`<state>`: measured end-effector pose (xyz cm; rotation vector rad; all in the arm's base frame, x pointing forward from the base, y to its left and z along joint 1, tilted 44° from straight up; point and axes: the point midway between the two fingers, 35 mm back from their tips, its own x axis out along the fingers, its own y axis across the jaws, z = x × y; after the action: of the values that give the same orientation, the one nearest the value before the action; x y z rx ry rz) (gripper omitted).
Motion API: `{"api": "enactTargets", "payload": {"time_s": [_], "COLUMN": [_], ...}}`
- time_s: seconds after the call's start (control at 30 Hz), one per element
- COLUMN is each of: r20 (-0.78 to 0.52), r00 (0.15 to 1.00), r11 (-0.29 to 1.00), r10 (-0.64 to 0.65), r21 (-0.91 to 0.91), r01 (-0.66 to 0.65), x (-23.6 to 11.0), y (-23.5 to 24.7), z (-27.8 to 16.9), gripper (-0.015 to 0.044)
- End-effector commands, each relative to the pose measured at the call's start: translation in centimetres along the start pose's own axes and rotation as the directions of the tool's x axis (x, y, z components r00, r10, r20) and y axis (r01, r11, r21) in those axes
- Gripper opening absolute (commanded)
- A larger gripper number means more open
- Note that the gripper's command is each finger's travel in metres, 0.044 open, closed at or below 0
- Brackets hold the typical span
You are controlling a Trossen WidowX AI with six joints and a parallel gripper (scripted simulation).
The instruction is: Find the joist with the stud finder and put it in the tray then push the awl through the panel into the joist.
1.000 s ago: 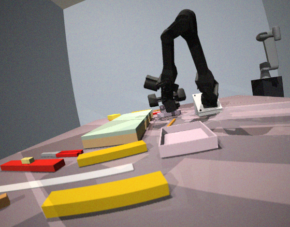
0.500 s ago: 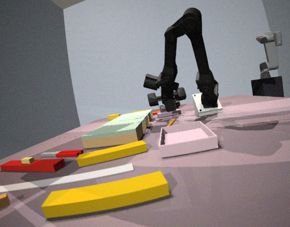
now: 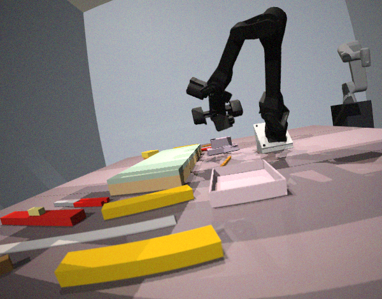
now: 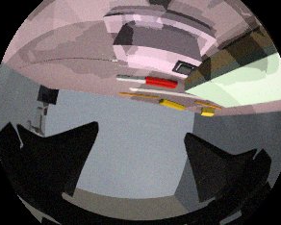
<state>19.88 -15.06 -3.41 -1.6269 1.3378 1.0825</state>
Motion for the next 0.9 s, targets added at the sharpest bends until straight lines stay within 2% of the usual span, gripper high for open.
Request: {"api": "enactTargets", "payload": {"time_s": [0.0,0.07,0.13,0.27,0.4,0.53,0.6,0.63,0.87], "r20": [-0.005,-0.012,0.04,0.344,0.624,0.812,0.854,0.861,0.862], "r00": [1.0,1.0,0.999,0.939,0.781,0.558,0.449,0.42,0.41], "r11": [1.0,1.0,0.998,0.915,0.671,0.294,0.106,0.057,0.04], "r10": [-0.015,-0.01,0.0,0.025,-0.027,-0.17,-0.261,-0.288,-0.297], "r21": [-0.003,0.009,0.062,0.371,0.59,0.583,0.488,0.453,0.44], "r01": [0.015,0.01,-0.002,-0.161,-0.449,-0.758,-0.866,-0.89,-0.897], "x": [-1.0,-0.6,-0.2,1.7,2.6,2.9,3.0,3.0,3.1], "y": [-0.1,-0.1,-0.1,0.3,0.5,0.1,-0.1,-0.2,-0.3], "z": [-1.7,-1.2,-1.0,0.7,2.0,2.4,2.1,2.0,1.9], "gripper": [0.044,0.044,0.044,0.044,0.044,0.044,0.044,0.044,0.044]}}
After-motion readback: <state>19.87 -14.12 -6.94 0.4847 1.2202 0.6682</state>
